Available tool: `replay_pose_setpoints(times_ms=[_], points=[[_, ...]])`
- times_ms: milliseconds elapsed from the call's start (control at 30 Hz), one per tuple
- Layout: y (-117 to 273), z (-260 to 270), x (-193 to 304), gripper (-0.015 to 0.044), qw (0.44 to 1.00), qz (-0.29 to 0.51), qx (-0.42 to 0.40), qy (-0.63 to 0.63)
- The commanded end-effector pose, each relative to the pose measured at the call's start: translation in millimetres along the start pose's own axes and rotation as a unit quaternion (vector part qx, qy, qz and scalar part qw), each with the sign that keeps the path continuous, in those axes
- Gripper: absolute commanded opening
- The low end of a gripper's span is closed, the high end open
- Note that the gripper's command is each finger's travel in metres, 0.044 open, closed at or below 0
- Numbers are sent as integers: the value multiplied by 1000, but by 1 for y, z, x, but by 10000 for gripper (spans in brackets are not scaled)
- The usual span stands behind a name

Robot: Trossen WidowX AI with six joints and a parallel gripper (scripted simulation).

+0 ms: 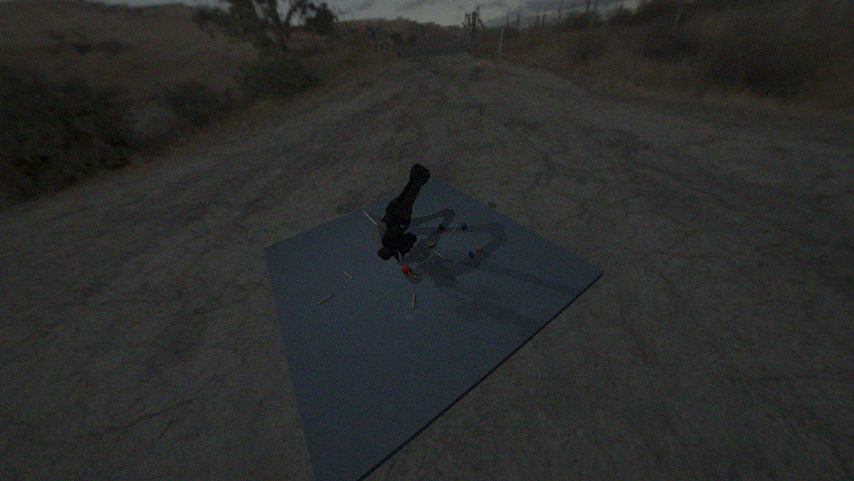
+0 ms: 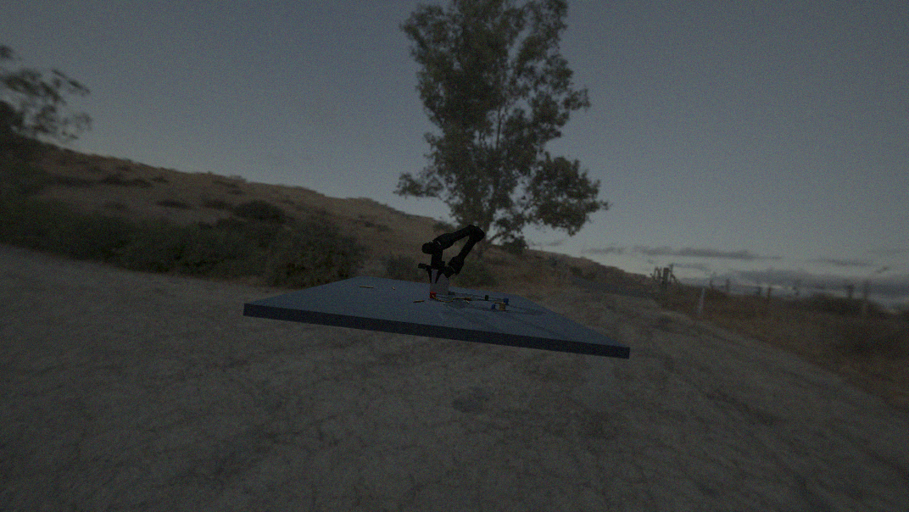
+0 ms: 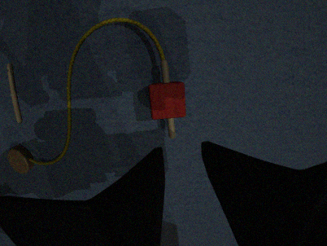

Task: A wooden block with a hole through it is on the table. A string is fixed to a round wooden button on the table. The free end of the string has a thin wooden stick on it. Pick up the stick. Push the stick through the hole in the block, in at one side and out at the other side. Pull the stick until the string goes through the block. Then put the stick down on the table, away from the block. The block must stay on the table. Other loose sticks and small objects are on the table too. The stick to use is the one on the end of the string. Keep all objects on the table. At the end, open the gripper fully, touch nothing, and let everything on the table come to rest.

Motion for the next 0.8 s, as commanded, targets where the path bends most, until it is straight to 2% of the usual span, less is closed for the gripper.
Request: replay_pose_setpoints(times_ms=[0,767], points=[[-9,1,1,120,1000,3,-6,-4],[-47,1,1,120,1000,2,-7,-4]])
Point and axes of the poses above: the point midway between the two fingers, 35 mm back from their tips, its own y axis back along the fingers, its own z axis across the jaws, x = y × z, the point moved 8 cm from there along y, back along the fingers, and after that the axes turned 14 degrees about y, right-handed, at the moved point
